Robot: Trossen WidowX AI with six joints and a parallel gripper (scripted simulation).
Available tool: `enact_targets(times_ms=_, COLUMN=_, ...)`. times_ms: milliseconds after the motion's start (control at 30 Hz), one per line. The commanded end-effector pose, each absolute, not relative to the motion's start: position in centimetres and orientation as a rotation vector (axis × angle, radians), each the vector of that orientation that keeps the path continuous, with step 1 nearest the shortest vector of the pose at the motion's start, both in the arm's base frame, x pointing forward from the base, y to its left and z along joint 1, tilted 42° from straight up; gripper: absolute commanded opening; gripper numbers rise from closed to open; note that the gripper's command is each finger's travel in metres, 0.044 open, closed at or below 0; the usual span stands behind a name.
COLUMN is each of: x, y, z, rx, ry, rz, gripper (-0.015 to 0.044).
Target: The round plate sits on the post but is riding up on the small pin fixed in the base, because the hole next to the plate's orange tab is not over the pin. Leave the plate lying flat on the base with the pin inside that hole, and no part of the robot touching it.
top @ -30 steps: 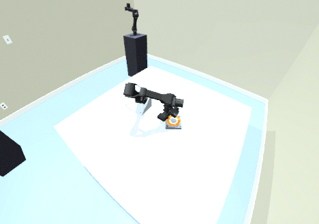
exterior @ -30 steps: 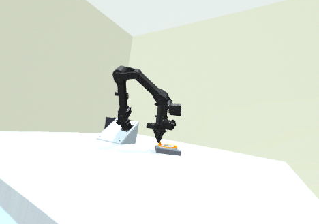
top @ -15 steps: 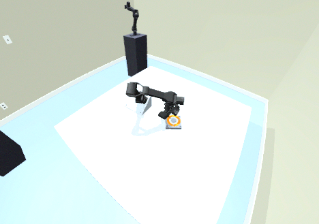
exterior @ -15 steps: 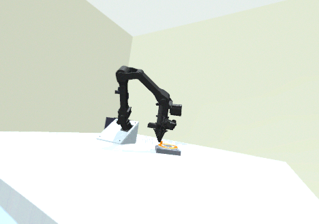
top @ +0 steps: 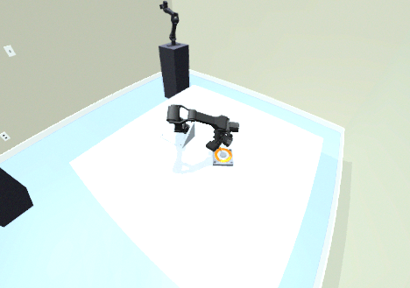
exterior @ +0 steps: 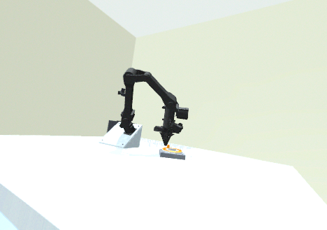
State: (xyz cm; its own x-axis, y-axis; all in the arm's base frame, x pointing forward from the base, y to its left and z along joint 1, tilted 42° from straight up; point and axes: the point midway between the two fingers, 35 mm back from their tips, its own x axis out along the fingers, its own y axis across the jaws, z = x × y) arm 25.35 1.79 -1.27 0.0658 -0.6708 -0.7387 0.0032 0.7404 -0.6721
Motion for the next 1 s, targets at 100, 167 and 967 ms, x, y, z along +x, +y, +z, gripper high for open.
enact_targets(times_ms=100, x=25.7, y=2.6, z=-1.9, rx=-0.581, ry=1.430, rz=-0.554, gripper=0.0000)
enact_targets(times_ms=167, x=25.8, y=2.7, z=-2.0, rx=-0.581, ry=1.430, rz=-0.554, gripper=0.0000)
enact_targets(times_ms=967, x=25.6, y=5.9, z=0.9, rx=-0.579, ry=1.430, rz=-0.553, gripper=0.0000)
